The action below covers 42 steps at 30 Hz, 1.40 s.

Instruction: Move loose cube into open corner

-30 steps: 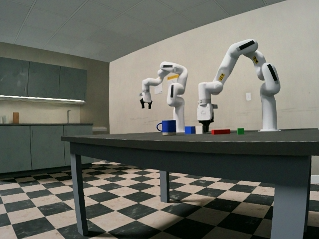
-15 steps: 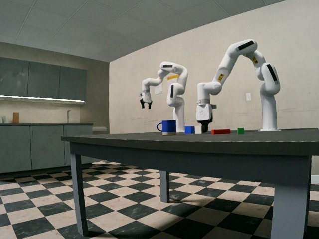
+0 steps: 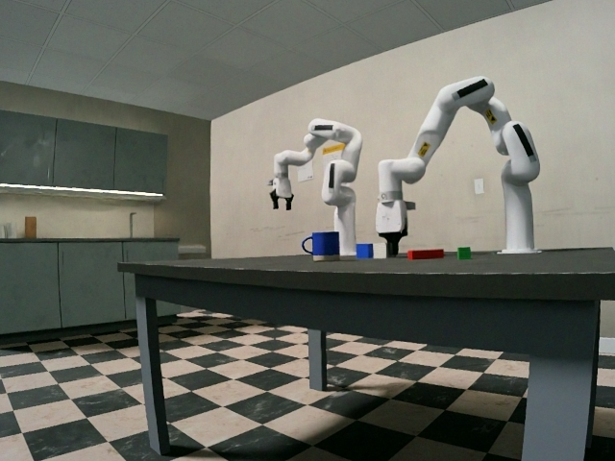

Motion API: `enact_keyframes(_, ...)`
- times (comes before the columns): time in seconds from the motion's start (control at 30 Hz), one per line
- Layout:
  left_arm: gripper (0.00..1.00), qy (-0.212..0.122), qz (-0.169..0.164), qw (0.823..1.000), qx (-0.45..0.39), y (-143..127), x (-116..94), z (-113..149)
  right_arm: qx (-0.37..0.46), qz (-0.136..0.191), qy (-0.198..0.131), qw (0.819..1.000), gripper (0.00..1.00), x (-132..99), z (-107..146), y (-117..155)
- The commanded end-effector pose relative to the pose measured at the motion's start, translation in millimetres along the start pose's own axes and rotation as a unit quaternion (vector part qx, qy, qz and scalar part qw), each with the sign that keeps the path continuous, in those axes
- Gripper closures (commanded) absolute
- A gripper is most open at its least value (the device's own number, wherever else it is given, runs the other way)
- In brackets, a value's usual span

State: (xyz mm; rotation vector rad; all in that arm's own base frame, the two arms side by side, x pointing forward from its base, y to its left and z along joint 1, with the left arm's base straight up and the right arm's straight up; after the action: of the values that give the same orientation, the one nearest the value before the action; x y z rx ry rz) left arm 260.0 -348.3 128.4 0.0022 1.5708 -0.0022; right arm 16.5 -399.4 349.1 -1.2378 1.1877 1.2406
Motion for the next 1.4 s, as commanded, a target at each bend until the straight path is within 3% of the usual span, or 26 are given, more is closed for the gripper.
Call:
enact_keyframes(0.0, 1.00, -0.001, -0.001, 1.000, 0.000, -3.0, -0.9, 0.4, 0.000, 0.000, 0.001, 1.000, 0.00, -0.9, -0.2, 0.0)
enact_keyframes(1.37, 1.00, -0.001, -0.001, 1.000, 0.000, -17.3, -0.9, 0.4, 0.000, 0.000, 0.001, 1.000, 0.00, -0.9, -0.2, 0.0)
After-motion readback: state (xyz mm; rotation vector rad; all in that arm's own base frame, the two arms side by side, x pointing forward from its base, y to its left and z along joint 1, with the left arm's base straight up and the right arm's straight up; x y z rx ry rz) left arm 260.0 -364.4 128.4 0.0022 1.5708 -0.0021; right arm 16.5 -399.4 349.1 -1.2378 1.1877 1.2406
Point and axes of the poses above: on each arm, the point where the finger pads meet when closed, its own x axis out along the fingers, its own y axis across the jaws, z = x × y, the point moved 10 cm from there along -x, back along the fingers
